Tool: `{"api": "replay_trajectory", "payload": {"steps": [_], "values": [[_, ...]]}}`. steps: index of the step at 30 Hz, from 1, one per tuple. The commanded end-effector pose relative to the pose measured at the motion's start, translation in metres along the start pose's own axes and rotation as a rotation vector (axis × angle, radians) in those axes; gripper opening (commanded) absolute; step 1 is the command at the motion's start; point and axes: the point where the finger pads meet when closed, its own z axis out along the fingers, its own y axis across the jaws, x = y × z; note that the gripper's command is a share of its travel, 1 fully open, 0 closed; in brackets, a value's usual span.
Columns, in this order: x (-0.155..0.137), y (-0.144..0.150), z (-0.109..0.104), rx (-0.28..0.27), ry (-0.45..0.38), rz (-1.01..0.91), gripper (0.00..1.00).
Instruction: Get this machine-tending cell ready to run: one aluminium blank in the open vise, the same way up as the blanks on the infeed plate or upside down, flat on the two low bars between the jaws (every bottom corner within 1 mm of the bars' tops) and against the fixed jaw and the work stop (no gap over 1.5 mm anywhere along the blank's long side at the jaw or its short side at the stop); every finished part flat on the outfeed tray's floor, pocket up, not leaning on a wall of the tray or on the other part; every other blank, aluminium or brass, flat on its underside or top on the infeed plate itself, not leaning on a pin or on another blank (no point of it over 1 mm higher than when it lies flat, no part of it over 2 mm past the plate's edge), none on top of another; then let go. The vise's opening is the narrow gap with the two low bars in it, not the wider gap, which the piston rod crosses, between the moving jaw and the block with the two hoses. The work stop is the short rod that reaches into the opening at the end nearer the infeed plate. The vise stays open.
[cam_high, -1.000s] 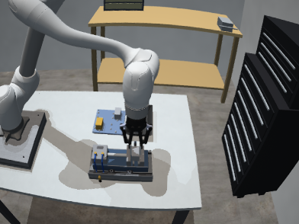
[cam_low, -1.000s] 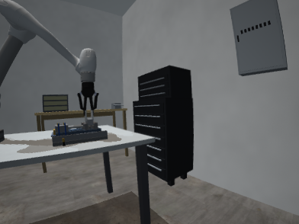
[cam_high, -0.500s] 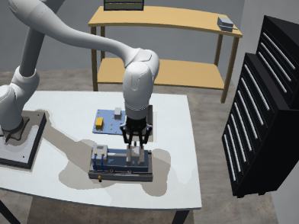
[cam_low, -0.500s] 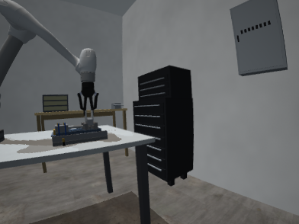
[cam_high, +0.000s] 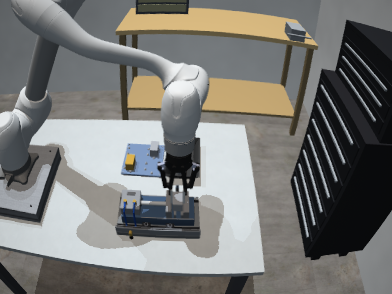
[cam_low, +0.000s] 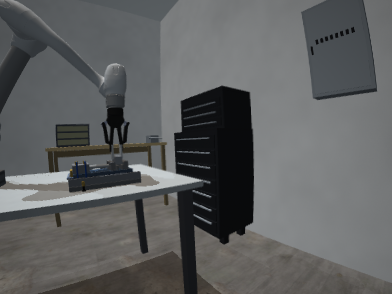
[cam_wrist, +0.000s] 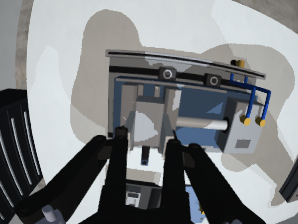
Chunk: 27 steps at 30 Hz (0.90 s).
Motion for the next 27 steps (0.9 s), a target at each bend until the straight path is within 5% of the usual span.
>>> {"api": "replay_trajectory", "payload": {"steps": [1,27], "values": [[-0.0005,-0.0002,-0.0002,0.0,0.0,0.0,0.0],[-0.0046,-0.0017,-0.0002,0.0,0.0,0.0,0.0]]}}
